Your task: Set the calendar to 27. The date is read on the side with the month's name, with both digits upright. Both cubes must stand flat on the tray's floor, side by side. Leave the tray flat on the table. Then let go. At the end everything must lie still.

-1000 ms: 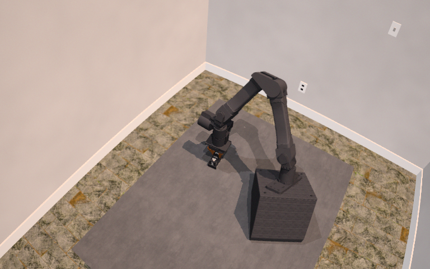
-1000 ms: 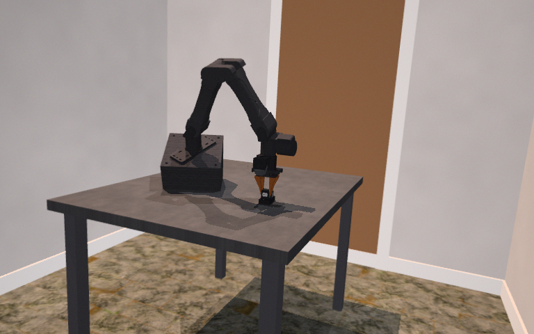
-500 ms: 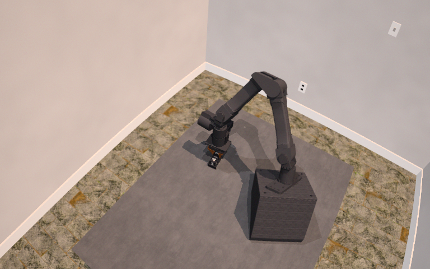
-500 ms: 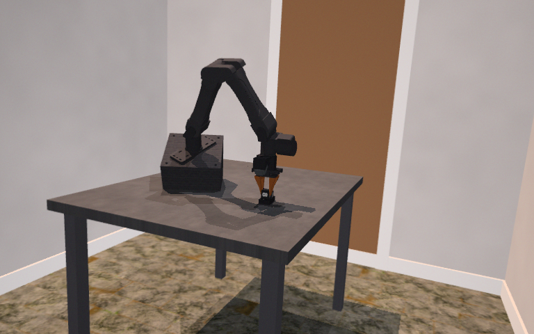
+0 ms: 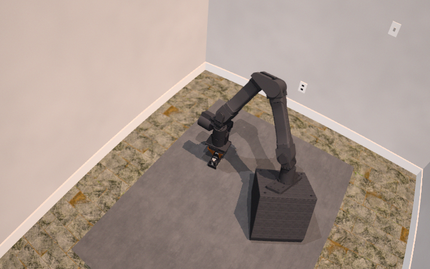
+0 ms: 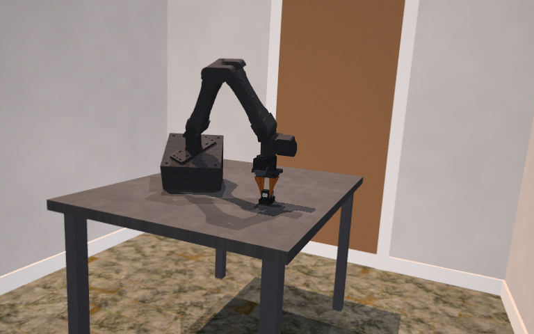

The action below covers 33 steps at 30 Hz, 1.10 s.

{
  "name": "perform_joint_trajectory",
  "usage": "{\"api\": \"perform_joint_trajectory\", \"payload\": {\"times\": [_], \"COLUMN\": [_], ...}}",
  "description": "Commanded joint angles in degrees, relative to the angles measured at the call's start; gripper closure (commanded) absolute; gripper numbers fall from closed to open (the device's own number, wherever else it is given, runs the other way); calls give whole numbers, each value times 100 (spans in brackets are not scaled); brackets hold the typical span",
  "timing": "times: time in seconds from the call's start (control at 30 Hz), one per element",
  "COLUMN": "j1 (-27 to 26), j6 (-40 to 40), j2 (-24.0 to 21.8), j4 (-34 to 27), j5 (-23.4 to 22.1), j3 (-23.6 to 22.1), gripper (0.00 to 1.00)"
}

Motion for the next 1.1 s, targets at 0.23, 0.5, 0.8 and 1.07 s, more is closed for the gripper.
{"api": "perform_joint_trajectory", "payload": {"times": [0.23, 0.5, 0.8, 1.07], "j1": [-7, -33, -43, -44], "j6": [-46, -73, -84, -85], "j2": [21, 77, 99, 101], "j4": [75, 151, 181, 183], "j5": [-3, -9, -12, -12], "j3": [-8, -17, -20, -21], "gripper": [74, 74, 74, 74]}}
